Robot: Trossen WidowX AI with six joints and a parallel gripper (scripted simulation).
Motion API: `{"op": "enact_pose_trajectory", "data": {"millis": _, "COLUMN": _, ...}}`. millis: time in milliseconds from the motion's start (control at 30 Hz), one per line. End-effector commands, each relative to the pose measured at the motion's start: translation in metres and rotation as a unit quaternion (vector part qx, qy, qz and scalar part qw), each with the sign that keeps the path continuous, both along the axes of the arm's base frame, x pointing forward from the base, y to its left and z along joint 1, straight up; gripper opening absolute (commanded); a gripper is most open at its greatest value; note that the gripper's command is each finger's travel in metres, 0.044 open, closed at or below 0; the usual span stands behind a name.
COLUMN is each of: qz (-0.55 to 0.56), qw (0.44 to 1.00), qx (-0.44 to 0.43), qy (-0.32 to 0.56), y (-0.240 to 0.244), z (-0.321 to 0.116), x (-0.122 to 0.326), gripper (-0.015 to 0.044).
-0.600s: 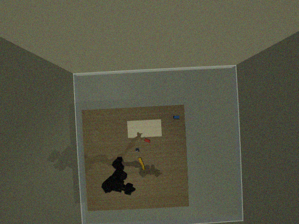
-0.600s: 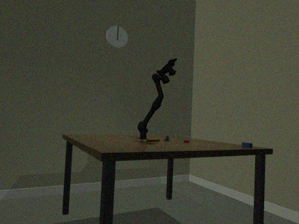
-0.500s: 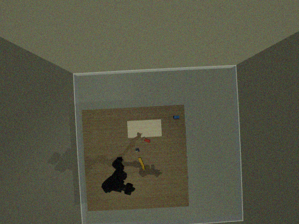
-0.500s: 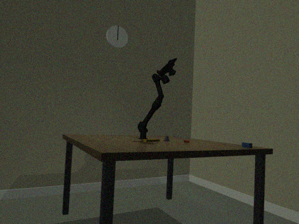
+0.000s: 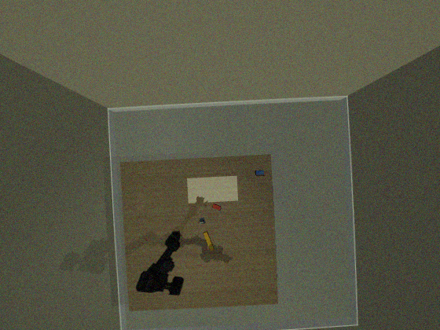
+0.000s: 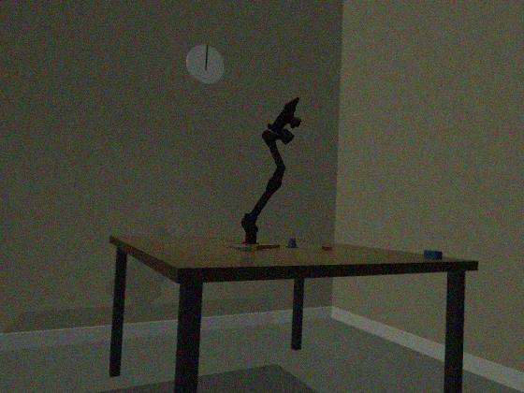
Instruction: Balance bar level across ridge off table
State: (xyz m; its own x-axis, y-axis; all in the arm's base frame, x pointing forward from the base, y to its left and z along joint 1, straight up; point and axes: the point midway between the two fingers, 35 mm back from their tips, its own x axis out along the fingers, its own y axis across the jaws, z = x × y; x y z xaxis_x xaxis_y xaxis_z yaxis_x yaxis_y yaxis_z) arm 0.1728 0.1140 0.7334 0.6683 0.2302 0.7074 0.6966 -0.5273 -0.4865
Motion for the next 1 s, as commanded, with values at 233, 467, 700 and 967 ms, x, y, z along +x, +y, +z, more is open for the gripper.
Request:
{"op": "enact_pose_trajectory", "data": {"millis": 233, "qz": 0.085, "qw": 0.987, "qx": 0.121, "qy": -0.061, "y": -0.043, "z": 0.022, "x": -0.059, "gripper": 0.0315}}
{"op": "enact_pose_trajectory", "data": {"millis": 467, "qz": 0.154, "qw": 0.961, "qx": 0.2, "qy": -0.109, "y": -0.08, "z": 0.034, "x": -0.095, "gripper": 0.0315}}
{"op": "enact_pose_trajectory", "data": {"millis": 700, "qz": 0.218, "qw": 0.924, "qx": 0.278, "qy": -0.149, "y": -0.123, "z": 0.038, "x": -0.122, "gripper": 0.0315}}
{"op": "enact_pose_trajectory", "data": {"millis": 967, "qz": 0.284, "qw": 0.866, "qx": 0.368, "qy": -0.185, "y": -0.178, "z": 0.034, "x": -0.14, "gripper": 0.0315}}
